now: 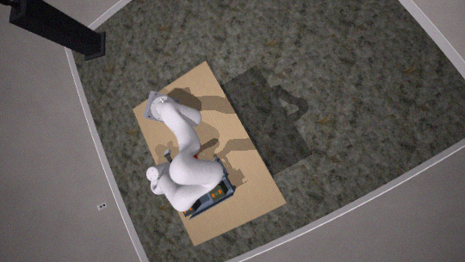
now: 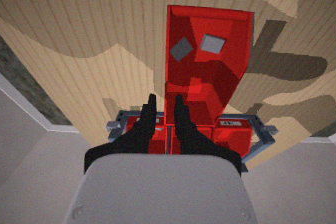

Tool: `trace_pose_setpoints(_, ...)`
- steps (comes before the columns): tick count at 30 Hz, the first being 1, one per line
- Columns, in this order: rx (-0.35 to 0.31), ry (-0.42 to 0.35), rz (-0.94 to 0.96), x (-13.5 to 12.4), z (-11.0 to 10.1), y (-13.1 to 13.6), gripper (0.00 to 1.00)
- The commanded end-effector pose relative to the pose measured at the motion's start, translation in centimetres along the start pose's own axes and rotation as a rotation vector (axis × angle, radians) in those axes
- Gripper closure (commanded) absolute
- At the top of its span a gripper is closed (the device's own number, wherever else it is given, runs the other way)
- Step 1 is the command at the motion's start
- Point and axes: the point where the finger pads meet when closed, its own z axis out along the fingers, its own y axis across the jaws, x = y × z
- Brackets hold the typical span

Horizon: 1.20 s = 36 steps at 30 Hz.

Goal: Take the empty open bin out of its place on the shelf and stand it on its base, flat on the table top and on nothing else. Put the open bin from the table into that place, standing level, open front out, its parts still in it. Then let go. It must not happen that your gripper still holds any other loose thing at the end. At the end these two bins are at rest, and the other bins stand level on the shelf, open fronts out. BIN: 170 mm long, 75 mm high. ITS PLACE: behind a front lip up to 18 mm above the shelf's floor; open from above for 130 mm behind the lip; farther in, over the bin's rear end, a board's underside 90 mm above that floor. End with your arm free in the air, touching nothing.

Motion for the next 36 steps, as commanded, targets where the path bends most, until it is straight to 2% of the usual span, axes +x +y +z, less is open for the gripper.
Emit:
trace_pose_setpoints(1,0.0,0.0,0.0,0.0,-0.5,0.0,0.74)
trace_pose_setpoints(16,0.0,0.0,0.0,0.0,-2.8,0.0,0.74)
trace_pose_setpoints(36,0.0,0.0,0.0,0.0,-4.0,0.0,0.74)
